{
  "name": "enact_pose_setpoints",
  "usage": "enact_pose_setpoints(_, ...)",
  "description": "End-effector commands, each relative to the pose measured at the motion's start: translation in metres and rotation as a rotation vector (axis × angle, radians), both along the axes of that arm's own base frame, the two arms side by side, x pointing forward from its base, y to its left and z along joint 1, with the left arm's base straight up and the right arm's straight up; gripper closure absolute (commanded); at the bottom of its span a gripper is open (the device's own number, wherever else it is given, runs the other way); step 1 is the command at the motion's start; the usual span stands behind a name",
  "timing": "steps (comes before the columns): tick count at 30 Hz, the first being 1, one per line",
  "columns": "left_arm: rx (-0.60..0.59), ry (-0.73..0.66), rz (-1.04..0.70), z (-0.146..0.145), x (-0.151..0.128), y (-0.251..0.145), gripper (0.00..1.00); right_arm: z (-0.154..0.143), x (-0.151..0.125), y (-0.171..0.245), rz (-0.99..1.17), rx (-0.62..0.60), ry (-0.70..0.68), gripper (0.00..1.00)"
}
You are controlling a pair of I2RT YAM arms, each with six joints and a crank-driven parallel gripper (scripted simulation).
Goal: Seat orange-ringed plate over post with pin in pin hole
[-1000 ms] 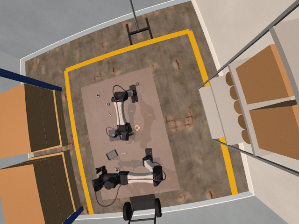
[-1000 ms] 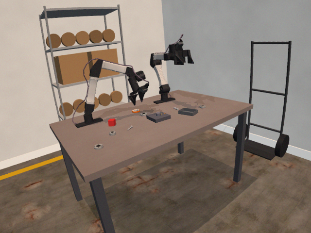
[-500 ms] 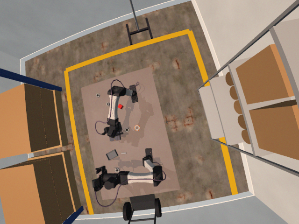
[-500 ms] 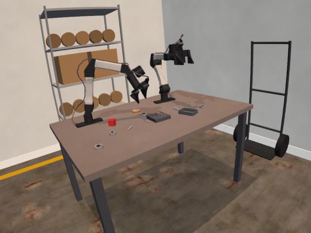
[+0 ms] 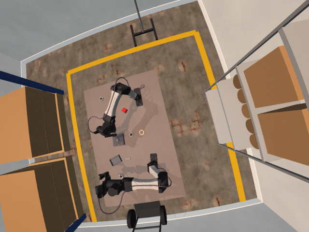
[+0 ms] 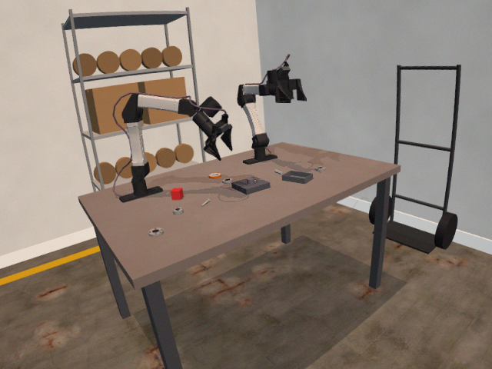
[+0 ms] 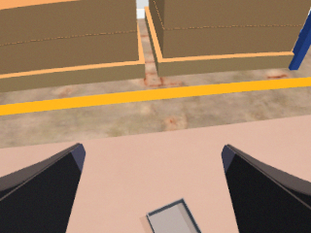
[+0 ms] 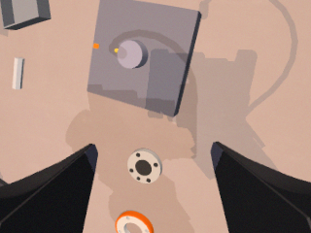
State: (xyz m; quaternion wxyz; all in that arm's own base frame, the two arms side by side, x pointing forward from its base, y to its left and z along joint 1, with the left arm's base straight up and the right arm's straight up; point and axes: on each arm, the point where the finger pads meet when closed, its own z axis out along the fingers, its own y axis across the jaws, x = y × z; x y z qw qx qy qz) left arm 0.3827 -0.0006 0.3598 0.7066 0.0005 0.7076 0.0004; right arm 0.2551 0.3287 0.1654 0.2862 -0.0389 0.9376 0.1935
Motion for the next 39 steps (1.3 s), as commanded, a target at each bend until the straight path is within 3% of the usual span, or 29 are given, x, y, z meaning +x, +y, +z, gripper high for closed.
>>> enact_pose_setpoints(1,0.009,-0.002,-0.002,0.003,-0.004,0.001,0.0,0.014,0.013,-0.001,0.032,0.055,-0.061,0.17)
enact_pose_setpoints(14,0.009,-0.002,-0.002,0.003,-0.004,0.001,0.0,0.059,0.076,-0.063,-0.031,0.103,-0.275,0.17)
enact_pose_setpoints(17,0.009,-0.002,-0.002,0.003,-0.004,0.001,0.0,0.058,0.079,-0.066,-0.034,0.1,-0.28,0.17)
enact_pose_setpoints(29,0.009,-0.002,-0.002,0.003,-0.004,0.001,0.0,0.104,0.119,-0.137,-0.106,0.083,-0.506,0.17)
enact_pose_setpoints(39,0.009,-0.002,-0.002,0.003,-0.004,0.001,0.0,0.131,0.133,-0.188,-0.163,0.035,-0.647,0.17)
